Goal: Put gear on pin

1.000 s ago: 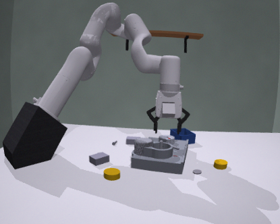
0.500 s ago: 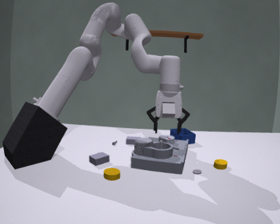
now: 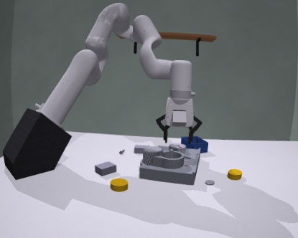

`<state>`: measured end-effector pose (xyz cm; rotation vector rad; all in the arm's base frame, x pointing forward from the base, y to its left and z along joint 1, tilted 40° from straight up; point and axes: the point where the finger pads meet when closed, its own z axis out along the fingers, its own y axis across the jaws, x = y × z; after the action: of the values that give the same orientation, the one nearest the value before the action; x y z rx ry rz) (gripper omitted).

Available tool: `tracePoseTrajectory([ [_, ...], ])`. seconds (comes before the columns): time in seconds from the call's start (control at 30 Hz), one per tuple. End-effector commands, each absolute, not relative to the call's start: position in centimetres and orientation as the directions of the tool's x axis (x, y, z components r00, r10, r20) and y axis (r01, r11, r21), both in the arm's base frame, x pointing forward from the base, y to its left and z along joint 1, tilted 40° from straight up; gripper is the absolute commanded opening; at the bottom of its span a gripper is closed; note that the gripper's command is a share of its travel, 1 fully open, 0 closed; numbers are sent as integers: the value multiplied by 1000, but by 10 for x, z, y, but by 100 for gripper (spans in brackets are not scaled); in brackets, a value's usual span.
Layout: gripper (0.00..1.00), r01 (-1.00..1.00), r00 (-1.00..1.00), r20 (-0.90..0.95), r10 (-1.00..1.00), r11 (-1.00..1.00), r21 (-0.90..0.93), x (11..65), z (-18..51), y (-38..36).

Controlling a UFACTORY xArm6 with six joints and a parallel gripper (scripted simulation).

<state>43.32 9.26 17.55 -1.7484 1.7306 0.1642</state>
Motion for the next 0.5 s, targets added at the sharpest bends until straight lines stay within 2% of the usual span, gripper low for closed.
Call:
tracePoseTrajectory([
  [0.0, 93, -927, 116, -523, -845, 98, -363, 435, 174, 94],
  [0.47, 93, -927, 116, -523, -845, 98, -363, 440, 164, 101],
])
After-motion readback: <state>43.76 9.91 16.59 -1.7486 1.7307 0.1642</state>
